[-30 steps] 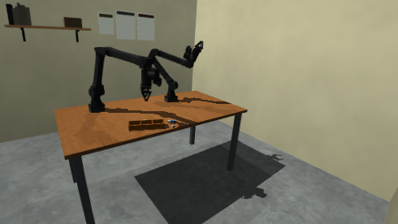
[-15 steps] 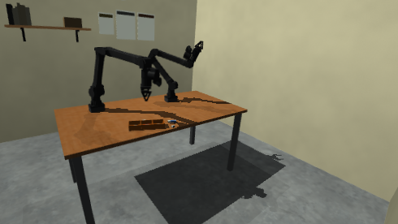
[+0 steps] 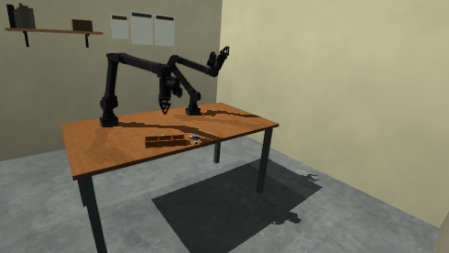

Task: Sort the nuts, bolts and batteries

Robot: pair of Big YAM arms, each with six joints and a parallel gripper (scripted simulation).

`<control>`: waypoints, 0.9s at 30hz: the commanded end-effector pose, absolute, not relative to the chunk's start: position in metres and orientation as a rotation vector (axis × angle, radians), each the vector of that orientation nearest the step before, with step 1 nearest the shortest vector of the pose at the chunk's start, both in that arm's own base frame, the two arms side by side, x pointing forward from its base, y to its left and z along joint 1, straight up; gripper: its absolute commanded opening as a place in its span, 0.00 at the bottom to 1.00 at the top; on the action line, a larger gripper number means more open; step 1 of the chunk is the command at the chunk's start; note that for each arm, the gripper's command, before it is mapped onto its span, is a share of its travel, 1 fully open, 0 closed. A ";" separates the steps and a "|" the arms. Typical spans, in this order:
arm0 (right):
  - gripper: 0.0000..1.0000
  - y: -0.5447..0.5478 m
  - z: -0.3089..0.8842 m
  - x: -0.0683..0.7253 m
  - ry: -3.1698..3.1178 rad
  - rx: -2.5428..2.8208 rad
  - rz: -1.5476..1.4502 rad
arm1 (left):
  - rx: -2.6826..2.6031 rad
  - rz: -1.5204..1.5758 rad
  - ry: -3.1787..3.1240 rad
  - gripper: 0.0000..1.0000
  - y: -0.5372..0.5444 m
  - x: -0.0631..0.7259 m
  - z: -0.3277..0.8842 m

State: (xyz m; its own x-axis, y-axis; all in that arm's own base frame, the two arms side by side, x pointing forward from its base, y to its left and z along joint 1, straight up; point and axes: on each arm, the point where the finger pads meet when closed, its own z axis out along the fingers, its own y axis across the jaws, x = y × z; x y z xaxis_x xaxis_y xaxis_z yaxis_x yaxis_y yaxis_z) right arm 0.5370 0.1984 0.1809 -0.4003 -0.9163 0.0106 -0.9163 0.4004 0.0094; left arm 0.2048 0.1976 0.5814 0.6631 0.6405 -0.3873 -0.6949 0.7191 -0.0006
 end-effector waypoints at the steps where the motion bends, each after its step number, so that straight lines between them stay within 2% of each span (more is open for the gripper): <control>1: 1.00 0.207 0.228 0.550 -2.692 1.758 0.024 | -0.143 0.776 0.346 1.00 0.194 0.195 0.586; 27: 1.00 0.209 0.222 0.551 -2.682 1.752 0.020 | -0.143 0.776 0.346 1.00 0.194 0.195 0.586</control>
